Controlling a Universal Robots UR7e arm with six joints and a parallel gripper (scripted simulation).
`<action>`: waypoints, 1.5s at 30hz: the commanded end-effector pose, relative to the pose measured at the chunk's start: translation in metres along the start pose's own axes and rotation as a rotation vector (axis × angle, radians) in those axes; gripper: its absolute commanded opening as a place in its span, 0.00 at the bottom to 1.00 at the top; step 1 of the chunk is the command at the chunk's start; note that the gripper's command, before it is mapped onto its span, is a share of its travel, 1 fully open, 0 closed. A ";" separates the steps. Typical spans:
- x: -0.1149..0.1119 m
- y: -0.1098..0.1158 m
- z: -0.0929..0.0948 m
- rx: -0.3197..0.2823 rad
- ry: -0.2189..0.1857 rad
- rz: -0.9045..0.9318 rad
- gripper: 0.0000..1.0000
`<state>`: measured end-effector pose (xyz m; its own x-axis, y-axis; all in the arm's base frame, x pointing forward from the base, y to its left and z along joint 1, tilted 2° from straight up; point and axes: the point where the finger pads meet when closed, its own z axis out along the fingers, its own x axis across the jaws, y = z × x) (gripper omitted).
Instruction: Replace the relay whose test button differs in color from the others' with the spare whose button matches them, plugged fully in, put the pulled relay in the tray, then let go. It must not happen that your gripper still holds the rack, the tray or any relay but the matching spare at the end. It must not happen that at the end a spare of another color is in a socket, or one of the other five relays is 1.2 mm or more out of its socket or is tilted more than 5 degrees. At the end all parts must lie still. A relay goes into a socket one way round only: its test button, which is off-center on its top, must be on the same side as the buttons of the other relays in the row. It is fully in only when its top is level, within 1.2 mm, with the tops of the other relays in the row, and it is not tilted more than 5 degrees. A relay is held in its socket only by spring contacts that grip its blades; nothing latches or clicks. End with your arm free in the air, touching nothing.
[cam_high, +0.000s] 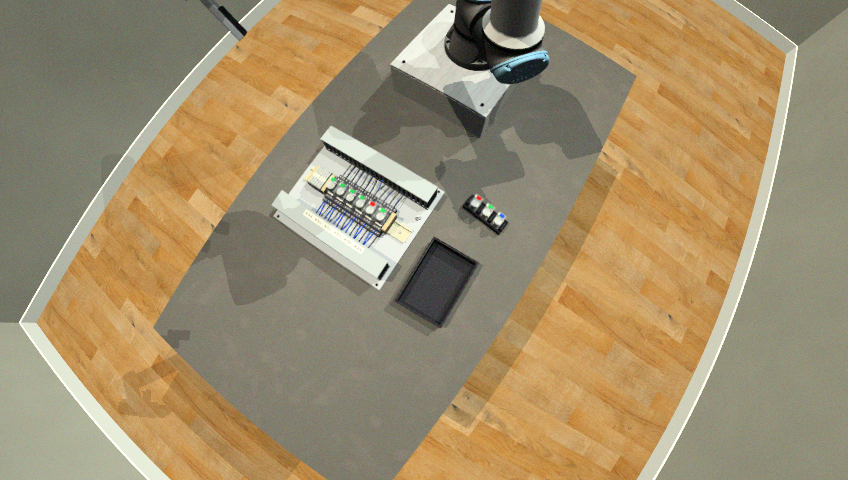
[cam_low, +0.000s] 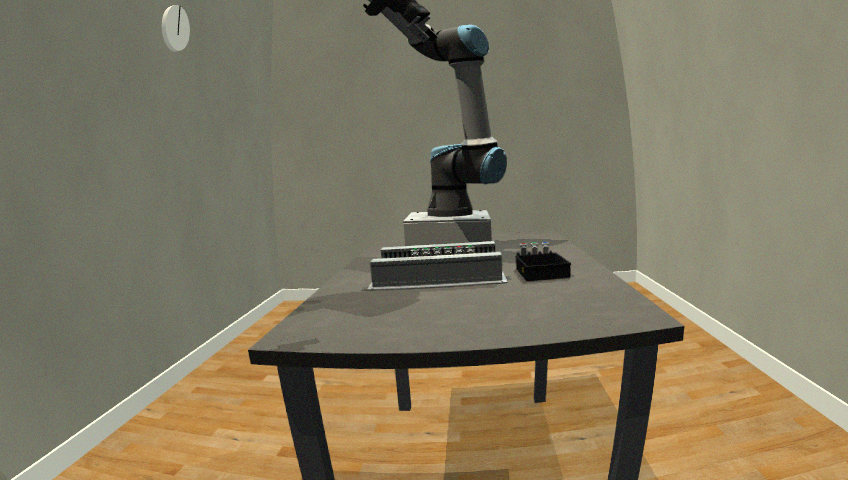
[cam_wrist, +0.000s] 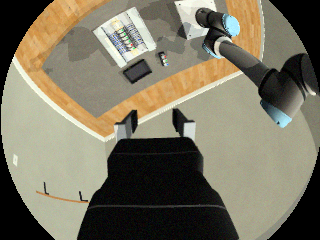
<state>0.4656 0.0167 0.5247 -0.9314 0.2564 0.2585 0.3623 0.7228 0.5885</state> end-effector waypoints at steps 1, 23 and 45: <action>0.000 -0.001 0.000 0.024 -0.004 -0.014 1.00; 0.000 -0.001 0.000 0.206 -0.042 -0.142 1.00; 0.000 -0.001 0.000 0.569 -0.118 -0.398 1.00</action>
<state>0.4660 0.0154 0.5235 -0.9985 0.0278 0.0477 0.0385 0.9697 0.2412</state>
